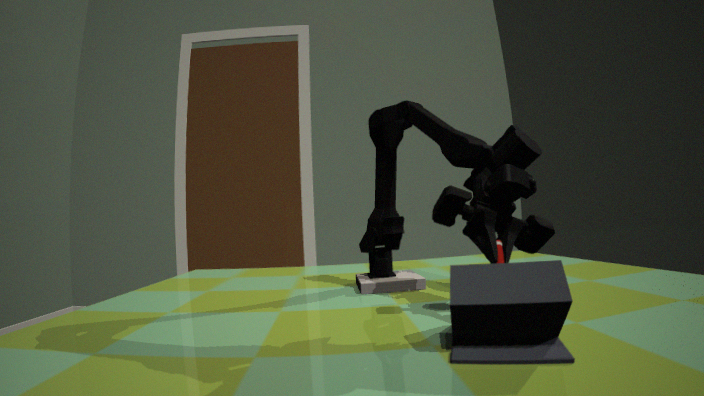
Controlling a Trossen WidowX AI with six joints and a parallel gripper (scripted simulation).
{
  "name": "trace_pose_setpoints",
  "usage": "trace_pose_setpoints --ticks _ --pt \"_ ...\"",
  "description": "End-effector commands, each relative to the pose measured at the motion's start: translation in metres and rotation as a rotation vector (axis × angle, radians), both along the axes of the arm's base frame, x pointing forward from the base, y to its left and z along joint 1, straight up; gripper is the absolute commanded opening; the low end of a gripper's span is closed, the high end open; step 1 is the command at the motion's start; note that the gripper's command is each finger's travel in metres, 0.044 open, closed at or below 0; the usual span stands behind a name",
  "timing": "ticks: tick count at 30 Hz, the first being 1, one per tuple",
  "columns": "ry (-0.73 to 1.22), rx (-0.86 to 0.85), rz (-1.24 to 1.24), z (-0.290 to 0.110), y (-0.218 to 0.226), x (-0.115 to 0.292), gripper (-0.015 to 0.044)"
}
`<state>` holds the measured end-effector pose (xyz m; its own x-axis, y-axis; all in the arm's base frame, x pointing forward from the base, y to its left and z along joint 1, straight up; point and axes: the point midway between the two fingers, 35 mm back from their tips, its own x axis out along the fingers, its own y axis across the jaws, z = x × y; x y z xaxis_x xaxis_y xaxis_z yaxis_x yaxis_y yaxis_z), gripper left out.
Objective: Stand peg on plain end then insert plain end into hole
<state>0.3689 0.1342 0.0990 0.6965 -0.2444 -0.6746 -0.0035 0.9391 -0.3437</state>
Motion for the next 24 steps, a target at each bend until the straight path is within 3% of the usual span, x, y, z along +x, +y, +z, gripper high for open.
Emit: trace_pose_setpoints --ticks 1,24 --pt "0.002 0.002 0.005 -0.003 0.0 0.002 0.0" --pt "0.001 0.001 0.005 -0.014 -0.003 0.013 0.0"
